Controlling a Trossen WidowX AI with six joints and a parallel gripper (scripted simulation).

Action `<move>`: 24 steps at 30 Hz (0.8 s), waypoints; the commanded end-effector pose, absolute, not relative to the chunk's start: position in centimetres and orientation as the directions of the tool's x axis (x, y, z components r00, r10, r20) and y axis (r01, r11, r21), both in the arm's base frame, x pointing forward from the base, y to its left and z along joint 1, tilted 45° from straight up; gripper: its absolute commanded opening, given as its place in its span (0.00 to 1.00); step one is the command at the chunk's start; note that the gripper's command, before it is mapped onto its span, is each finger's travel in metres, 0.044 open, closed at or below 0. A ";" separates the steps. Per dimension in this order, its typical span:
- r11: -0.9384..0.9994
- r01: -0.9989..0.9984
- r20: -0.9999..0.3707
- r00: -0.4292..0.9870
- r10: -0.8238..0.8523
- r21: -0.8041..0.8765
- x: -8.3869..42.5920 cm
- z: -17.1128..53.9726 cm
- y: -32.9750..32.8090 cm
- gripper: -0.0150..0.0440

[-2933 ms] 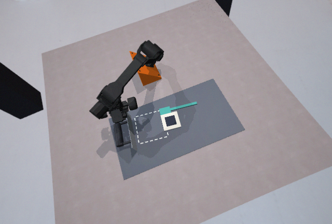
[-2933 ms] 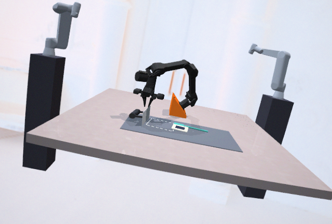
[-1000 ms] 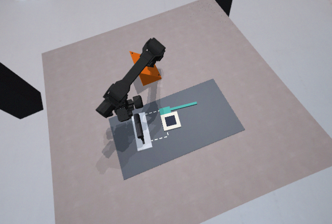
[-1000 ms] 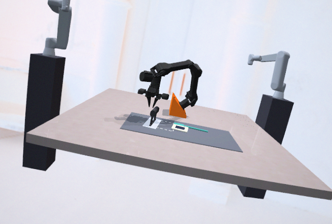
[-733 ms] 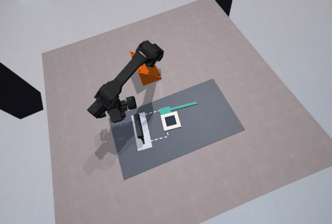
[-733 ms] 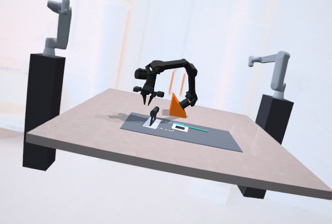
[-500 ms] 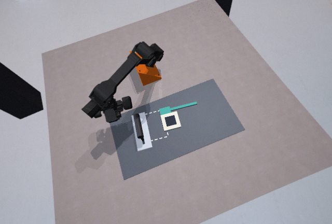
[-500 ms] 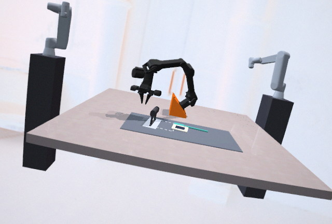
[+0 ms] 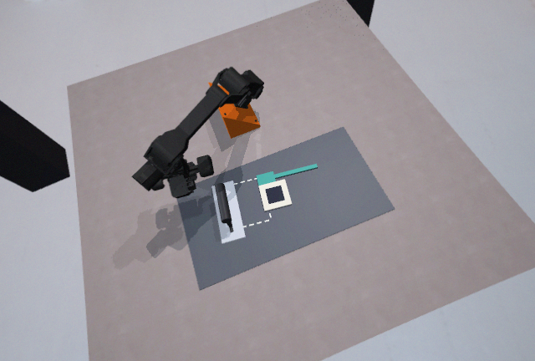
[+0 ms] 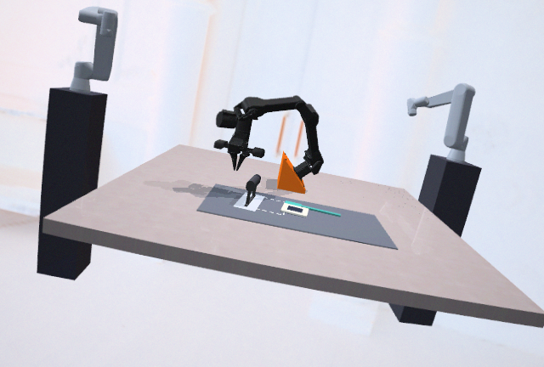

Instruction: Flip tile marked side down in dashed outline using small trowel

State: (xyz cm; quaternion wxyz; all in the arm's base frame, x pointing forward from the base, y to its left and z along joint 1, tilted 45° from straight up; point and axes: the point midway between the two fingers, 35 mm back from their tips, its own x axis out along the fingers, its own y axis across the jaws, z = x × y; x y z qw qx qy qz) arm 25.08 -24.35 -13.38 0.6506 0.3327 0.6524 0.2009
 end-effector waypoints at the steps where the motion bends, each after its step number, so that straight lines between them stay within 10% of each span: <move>1: 0.698 0.173 -0.715 0.068 0.696 0.695 25.1 -13.4 -24.4 0.25; 24: 0.698 0.172 -0.715 0.068 0.696 0.695 25.1 -13.4 -24.3 0.42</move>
